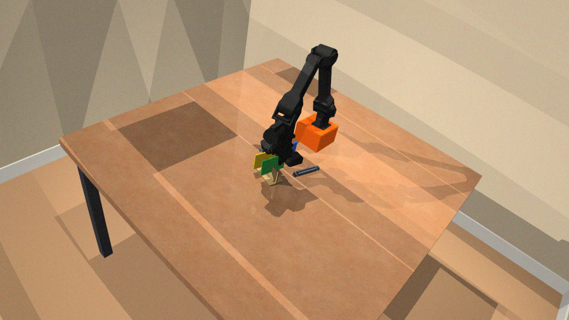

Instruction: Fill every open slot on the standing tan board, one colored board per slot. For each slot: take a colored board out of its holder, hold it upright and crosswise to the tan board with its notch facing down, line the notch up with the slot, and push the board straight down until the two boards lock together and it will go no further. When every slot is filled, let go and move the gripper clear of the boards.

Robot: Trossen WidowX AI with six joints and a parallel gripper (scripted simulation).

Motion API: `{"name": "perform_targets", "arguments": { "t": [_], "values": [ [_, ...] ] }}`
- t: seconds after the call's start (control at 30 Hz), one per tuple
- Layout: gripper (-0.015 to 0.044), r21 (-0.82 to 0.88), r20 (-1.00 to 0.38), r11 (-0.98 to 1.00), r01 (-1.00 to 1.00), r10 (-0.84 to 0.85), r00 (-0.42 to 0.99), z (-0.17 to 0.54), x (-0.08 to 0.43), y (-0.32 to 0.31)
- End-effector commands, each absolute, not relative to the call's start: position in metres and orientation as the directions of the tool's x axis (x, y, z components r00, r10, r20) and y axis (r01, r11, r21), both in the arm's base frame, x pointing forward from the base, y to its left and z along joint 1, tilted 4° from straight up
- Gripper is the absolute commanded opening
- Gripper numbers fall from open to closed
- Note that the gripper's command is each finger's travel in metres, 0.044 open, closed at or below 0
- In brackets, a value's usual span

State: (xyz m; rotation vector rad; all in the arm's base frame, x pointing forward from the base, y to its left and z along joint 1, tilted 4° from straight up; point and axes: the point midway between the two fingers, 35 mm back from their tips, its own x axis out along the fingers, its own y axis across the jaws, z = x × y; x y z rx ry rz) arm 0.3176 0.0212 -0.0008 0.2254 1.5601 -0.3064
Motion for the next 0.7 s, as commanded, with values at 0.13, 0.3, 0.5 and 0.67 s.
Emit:
{"name": "perform_targets", "arguments": {
  "t": [0.13,0.3,0.5,0.67],
  "values": [
    [0.0000,-0.054,-0.999,0.943,0.328,-0.053,-0.013,-0.007,0.318,0.020],
    [0.0000,-0.054,-0.999,0.943,0.328,-0.053,-0.013,-0.010,0.318,0.020],
    [0.0000,-0.054,-0.999,0.943,0.328,-0.053,-0.013,-0.014,0.318,0.020],
    [0.0000,-0.054,-0.999,0.943,0.328,-0.053,-0.013,-0.016,0.318,0.020]
  ]
}}
